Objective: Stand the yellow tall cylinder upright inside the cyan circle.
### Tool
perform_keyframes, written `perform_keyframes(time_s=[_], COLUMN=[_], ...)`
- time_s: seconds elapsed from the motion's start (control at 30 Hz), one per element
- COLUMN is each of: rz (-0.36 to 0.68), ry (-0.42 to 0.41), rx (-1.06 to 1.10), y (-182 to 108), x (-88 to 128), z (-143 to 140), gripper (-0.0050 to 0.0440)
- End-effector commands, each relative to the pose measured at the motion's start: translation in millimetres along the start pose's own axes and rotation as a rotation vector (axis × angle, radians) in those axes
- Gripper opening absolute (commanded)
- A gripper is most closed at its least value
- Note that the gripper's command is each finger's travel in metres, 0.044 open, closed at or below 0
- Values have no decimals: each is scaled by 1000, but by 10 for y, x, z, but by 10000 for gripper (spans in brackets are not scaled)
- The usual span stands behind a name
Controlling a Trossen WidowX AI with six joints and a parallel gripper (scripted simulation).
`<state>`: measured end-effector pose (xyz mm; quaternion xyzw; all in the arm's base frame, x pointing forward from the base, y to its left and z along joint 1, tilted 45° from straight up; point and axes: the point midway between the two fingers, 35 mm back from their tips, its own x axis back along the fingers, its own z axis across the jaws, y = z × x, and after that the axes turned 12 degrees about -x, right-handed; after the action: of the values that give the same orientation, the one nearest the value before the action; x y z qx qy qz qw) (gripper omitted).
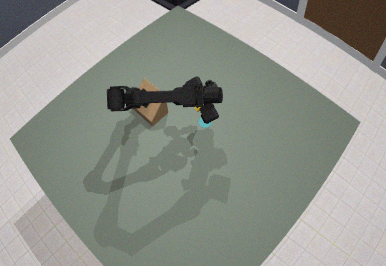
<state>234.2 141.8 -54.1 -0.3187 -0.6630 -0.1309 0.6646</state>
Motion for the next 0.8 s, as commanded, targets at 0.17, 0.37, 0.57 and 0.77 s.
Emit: perform_keyframes(time_s=[0.17, 0.37, 0.57, 0.77], rz=[-95, -124, -170, -216], ry=[34, 48, 67, 84], rx=[2, 4, 8, 13], y=[29, 29, 28, 27], x=[49, 44, 39, 38], z=[-20, -23, -28, -33], gripper=[105, 105, 105, 105])
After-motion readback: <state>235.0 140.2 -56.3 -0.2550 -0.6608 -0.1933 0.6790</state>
